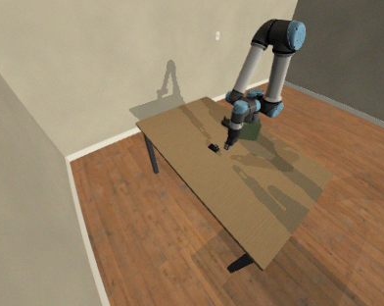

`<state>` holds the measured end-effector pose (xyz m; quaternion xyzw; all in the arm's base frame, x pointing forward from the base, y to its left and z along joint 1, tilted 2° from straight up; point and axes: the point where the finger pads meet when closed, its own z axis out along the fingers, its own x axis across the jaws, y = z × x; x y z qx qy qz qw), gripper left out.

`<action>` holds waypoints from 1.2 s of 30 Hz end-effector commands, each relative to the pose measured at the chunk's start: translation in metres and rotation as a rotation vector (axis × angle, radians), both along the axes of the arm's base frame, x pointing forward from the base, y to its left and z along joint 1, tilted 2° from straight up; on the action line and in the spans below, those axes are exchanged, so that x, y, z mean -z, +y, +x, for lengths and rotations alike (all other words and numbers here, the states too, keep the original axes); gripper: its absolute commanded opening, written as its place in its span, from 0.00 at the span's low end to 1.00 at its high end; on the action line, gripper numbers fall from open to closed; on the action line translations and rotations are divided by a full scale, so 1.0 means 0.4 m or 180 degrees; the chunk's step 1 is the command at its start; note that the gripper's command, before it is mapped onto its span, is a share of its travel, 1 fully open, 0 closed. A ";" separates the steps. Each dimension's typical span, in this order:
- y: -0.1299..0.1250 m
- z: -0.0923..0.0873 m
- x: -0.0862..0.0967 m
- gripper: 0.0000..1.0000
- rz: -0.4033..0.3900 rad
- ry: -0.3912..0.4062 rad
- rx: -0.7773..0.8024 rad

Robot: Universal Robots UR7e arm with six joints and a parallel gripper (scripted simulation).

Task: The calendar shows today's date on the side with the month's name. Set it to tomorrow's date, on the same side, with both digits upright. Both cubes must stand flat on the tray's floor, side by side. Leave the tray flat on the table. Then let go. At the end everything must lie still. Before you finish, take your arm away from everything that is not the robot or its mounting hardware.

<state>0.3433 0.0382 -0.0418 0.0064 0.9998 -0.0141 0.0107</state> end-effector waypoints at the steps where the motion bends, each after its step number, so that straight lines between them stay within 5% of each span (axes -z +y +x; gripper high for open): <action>1: 0.001 0.000 -0.038 0.57 0.0003 0.0007 0.0000; 28: -0.021 0.003 -0.062 0.57 0.0003 0.0008 -0.0001; 36: -0.190 0.011 -0.081 0.57 0.0004 0.0009 -0.0011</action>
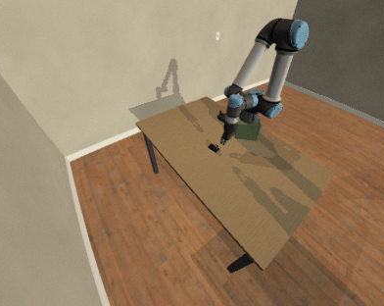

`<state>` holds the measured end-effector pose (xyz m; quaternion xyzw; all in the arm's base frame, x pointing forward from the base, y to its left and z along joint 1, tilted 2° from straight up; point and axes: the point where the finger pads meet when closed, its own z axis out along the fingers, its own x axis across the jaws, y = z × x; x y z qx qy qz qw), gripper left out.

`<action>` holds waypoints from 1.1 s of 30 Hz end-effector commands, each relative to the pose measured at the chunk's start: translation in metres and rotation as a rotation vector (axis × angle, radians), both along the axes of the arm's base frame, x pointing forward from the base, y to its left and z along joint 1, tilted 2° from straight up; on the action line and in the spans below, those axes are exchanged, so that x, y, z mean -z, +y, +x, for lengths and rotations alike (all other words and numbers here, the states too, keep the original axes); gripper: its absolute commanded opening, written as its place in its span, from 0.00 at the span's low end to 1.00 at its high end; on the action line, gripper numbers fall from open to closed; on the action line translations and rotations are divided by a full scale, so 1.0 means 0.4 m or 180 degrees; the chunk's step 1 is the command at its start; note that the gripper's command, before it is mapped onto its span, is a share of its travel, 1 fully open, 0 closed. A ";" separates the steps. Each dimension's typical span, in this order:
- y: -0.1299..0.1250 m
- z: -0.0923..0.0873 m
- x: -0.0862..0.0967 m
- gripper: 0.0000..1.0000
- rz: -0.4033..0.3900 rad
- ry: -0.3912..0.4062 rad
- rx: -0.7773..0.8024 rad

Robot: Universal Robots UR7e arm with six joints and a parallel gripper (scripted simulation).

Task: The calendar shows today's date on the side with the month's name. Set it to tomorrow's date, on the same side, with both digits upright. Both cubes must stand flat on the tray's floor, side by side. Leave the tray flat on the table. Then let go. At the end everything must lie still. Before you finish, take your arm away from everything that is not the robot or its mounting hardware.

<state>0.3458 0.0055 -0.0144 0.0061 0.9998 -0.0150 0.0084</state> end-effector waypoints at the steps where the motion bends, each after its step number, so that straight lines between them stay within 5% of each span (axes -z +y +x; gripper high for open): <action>1: -0.131 0.003 -0.015 0.57 0.0010 -0.0007 -0.0010; 7: -0.218 -0.008 -0.025 0.57 0.0008 -0.0007 -0.0015; 33: -0.224 -0.008 -0.001 0.57 0.0008 -0.0007 -0.0016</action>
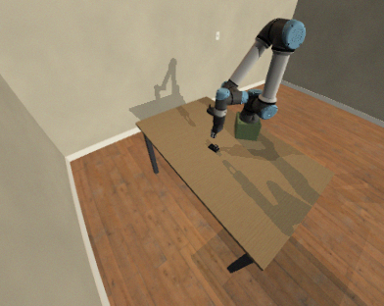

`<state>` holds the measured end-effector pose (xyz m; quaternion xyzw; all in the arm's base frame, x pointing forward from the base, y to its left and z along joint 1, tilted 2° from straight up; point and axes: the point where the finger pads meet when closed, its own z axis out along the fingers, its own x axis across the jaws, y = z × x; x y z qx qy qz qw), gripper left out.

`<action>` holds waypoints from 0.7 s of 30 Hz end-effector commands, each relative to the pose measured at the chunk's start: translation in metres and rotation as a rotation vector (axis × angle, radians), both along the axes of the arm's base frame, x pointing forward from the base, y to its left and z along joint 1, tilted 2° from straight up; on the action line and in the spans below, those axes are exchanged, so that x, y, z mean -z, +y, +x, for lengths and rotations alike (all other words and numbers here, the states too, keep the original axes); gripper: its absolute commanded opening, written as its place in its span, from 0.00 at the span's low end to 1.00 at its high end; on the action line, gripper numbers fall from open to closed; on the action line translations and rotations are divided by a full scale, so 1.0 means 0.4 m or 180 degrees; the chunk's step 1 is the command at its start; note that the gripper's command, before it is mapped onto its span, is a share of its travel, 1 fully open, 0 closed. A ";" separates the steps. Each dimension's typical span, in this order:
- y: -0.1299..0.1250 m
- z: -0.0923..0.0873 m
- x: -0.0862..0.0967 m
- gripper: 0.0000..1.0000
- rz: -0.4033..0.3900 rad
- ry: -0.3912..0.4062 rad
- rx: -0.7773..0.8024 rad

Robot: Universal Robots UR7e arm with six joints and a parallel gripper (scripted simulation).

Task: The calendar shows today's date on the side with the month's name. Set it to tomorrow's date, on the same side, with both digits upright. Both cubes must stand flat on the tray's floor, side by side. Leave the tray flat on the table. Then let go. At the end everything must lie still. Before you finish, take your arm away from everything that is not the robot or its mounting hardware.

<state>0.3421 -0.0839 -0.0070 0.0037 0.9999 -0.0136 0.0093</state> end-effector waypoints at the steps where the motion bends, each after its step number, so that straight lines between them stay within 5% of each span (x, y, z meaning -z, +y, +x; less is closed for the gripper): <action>1: -0.001 0.001 0.024 0.57 0.0000 -0.0001 0.0000; 21: -0.004 0.004 0.149 0.57 0.0000 -0.0001 0.0000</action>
